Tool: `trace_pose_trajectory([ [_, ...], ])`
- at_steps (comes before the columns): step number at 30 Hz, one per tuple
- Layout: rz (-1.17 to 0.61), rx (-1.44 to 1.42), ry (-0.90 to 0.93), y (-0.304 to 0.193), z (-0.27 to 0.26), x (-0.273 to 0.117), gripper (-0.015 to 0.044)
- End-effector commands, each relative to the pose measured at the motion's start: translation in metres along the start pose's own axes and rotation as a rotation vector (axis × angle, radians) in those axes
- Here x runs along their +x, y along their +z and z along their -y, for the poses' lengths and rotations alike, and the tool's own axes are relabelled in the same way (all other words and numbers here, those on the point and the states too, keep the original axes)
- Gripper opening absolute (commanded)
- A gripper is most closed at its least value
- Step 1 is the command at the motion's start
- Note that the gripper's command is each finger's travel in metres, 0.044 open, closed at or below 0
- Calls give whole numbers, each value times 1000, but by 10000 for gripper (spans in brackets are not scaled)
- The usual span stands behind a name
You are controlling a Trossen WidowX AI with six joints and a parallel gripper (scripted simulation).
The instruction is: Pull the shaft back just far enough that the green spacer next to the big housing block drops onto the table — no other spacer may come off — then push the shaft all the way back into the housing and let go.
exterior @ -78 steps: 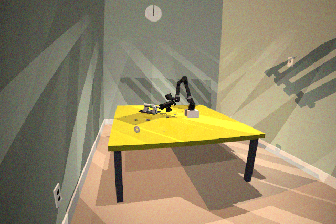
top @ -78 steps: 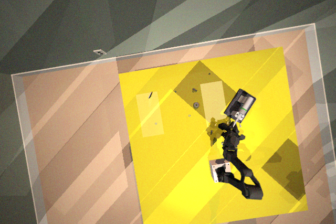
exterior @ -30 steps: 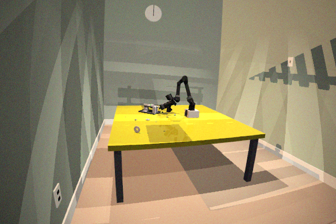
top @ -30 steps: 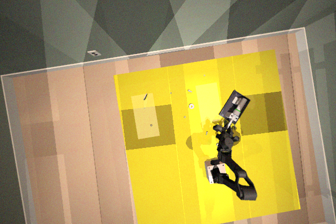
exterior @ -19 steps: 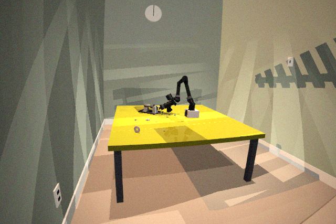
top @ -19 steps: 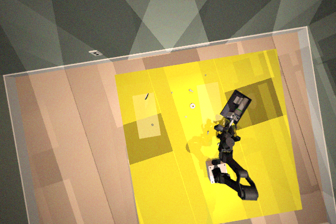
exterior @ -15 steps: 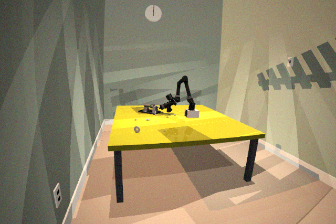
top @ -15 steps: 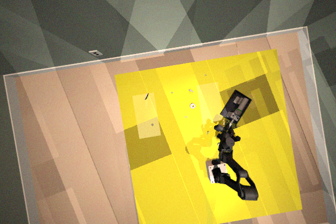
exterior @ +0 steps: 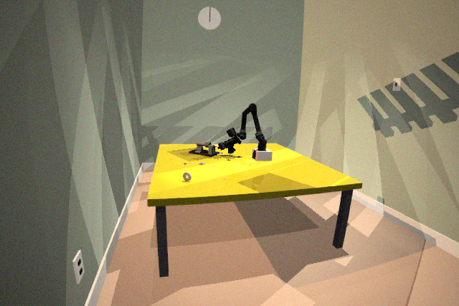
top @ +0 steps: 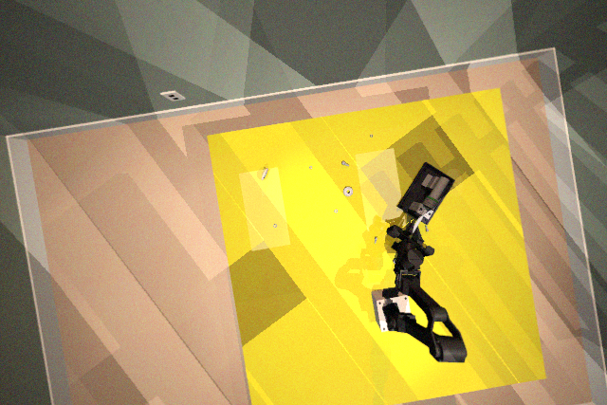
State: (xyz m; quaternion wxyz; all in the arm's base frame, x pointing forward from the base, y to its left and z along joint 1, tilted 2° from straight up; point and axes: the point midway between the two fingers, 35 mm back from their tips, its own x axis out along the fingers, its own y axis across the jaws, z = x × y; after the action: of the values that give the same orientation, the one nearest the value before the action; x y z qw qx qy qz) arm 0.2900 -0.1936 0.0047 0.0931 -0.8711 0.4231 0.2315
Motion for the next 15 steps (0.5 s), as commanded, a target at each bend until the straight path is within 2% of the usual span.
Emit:
trace_pose_trajectory([
  [1, 1, 4, 2, 1, -1, -1, 0],
  [15, 1, 4, 2, 2, -1, -2, 0],
])
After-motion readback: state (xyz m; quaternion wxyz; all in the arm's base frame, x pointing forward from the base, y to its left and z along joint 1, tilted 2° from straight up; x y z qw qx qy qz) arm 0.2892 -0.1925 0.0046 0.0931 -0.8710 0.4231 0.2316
